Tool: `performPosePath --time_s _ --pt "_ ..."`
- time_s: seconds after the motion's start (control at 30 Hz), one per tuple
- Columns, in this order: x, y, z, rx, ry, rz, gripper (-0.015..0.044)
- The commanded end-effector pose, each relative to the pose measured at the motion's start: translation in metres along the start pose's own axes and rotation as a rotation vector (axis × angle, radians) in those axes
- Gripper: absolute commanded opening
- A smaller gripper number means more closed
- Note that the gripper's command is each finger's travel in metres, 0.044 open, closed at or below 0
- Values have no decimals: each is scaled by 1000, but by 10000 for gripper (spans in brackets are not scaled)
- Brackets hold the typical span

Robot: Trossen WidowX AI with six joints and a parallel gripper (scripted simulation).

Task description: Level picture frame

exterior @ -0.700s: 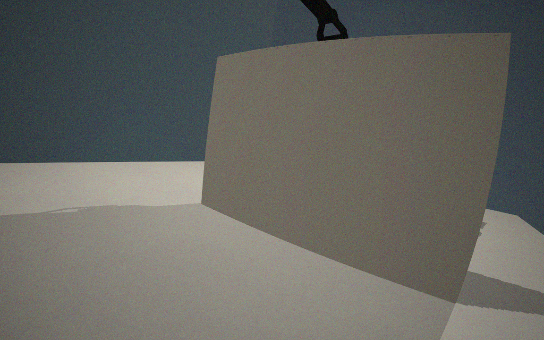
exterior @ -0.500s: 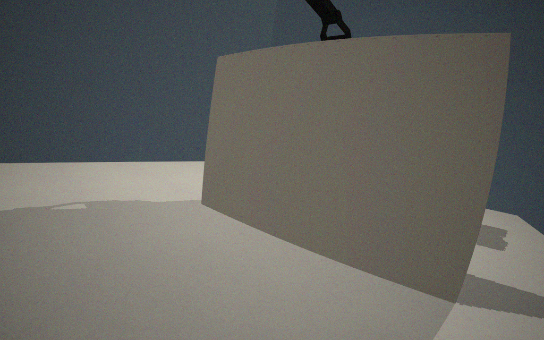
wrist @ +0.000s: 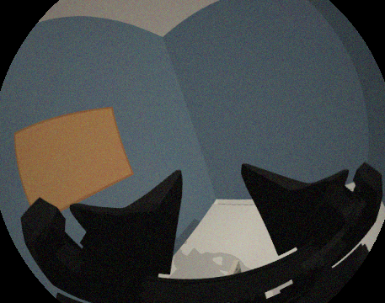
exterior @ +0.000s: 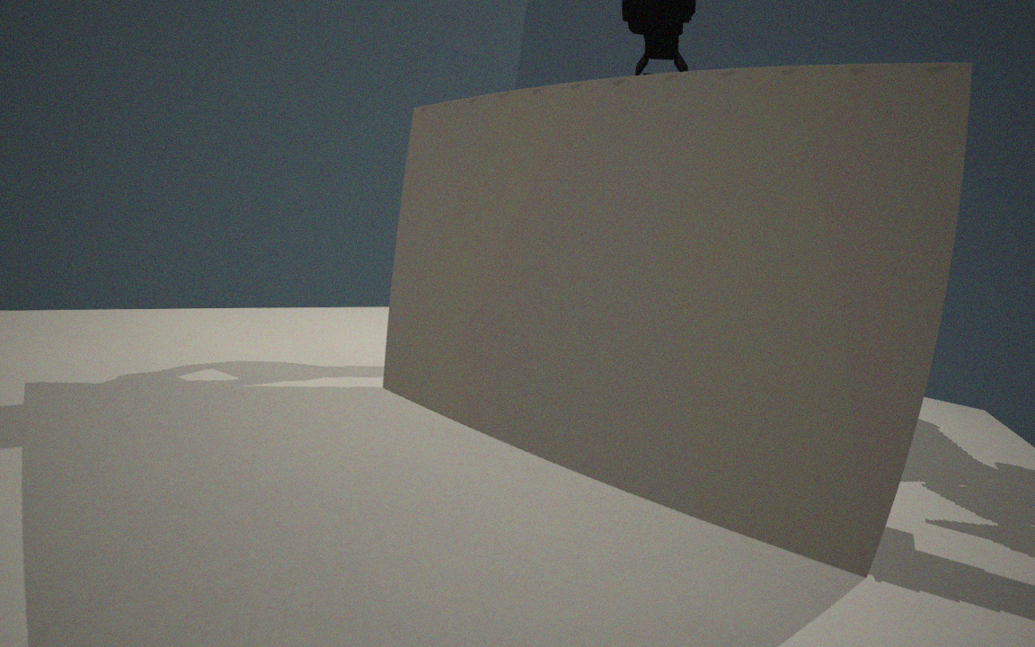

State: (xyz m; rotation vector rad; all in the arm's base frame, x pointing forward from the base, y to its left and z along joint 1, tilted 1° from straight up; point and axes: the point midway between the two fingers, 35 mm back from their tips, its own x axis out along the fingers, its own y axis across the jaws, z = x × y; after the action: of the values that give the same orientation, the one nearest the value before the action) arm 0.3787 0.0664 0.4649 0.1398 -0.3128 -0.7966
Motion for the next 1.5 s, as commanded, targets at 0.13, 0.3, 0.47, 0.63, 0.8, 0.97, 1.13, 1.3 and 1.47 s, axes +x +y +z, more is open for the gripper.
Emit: performPosePath --time_s 0.13,0.3,0.47,0.63,0.8,0.97,1.13,1.3,1.47 --pt "-97 5 -58 401 161 224 260" --pt "-141 -4 -83 580 262 312 260" --pt "-182 -20 -107 755 379 378 260" --pt "-219 -44 -132 922 511 428 260" --pt "-251 -72 -156 1080 656 461 260" --pt "-275 -105 -181 1229 813 474 260" --pt "-292 -140 -206 1365 979 467 260" --pt "-296 -155 -217 1423 1057 457 260" --pt "-296 -155 -217 1423 1057 457 260"
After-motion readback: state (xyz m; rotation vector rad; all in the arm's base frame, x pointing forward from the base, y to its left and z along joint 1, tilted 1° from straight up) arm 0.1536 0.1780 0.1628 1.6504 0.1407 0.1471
